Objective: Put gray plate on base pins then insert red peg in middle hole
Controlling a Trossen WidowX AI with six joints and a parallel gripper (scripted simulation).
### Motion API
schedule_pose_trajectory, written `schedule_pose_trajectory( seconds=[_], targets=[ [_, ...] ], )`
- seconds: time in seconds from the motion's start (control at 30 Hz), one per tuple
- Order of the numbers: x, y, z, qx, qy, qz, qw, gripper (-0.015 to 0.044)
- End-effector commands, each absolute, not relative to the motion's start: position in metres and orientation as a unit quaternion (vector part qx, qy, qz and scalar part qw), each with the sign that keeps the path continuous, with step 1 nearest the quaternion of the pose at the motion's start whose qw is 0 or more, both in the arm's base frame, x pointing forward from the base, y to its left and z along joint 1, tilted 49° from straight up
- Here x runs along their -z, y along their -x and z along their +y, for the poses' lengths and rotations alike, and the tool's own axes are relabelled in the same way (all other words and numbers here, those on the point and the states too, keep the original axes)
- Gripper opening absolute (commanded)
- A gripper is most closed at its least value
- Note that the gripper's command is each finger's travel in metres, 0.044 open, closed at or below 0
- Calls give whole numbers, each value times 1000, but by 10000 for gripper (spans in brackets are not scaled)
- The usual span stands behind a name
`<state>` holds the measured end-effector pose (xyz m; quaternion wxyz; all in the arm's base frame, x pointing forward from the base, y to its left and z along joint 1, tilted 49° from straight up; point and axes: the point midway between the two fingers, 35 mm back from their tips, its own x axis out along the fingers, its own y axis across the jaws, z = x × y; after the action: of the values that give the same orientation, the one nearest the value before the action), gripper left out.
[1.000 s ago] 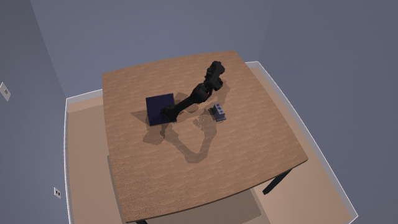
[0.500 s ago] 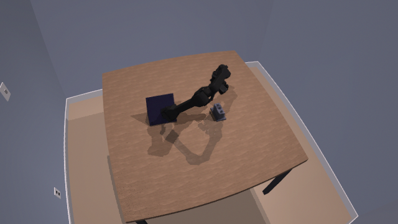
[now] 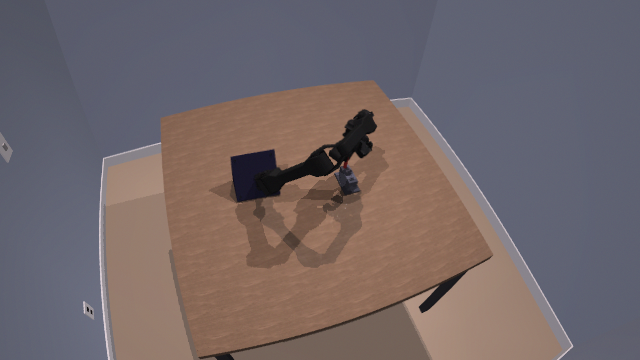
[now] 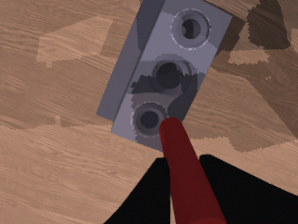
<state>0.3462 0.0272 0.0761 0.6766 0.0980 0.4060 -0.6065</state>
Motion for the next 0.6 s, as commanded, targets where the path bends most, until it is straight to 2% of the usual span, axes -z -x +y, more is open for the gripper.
schedule_pose_trajectory(
  seconds=[0.0,0.57],
  targets=[
    [-87,-353,19,606,-99,401,680,0],
    [-96,-357,9,607,-98,399,680,0]
  ],
)
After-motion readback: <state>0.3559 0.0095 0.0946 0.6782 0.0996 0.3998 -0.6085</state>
